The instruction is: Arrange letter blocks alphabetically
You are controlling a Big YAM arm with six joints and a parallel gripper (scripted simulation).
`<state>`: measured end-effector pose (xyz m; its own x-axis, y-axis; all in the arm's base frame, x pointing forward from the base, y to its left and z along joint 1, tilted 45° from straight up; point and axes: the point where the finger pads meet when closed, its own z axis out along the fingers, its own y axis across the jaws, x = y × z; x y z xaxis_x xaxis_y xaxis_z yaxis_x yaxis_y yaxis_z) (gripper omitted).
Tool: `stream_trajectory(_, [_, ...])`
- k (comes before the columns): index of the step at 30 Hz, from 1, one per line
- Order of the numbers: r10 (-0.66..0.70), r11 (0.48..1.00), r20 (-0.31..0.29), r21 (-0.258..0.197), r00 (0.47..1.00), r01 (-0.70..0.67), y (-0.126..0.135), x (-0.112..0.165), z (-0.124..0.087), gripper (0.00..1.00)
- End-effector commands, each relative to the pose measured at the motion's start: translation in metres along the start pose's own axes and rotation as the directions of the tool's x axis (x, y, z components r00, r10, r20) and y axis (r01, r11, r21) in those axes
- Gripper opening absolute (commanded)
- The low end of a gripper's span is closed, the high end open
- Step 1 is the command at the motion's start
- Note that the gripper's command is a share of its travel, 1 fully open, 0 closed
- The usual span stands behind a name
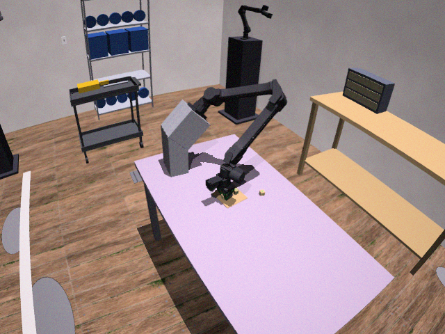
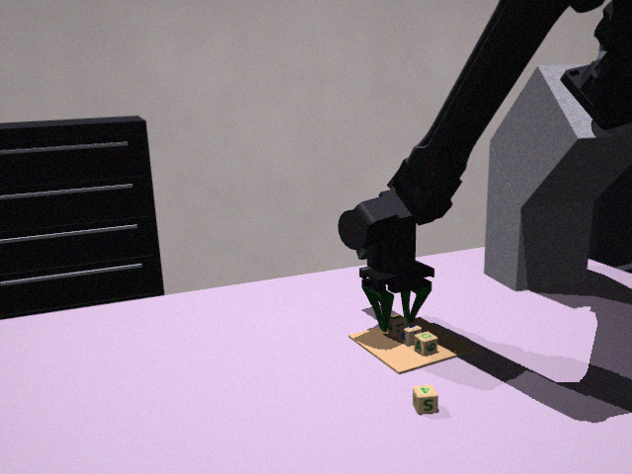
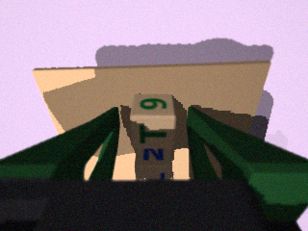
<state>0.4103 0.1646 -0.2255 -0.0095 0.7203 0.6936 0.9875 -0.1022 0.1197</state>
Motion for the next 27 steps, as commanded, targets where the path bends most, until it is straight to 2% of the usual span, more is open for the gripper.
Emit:
stream_trajectory(1, [-0.001,1.0,0.003,0.011,1.0,0.001,-0.007,-0.001,0.008,0.47])
stream_trajectory(14, [-0.003,1.0,0.004,0.015,1.0,0.003,-0.009,-0.001,0.007,0.47])
stream_trajectory(18, [0.012,1.0,0.01,0.026,1.0,-0.012,-0.015,-0.007,0.001,0.47])
stream_trajectory(21, [0.014,1.0,0.007,-0.007,1.0,-0.014,-0.001,-0.005,-0.014,0.47])
stream_trajectory(27, [0.005,1.0,0.004,-0.016,1.0,-0.005,0.005,-0.003,-0.018,0.47])
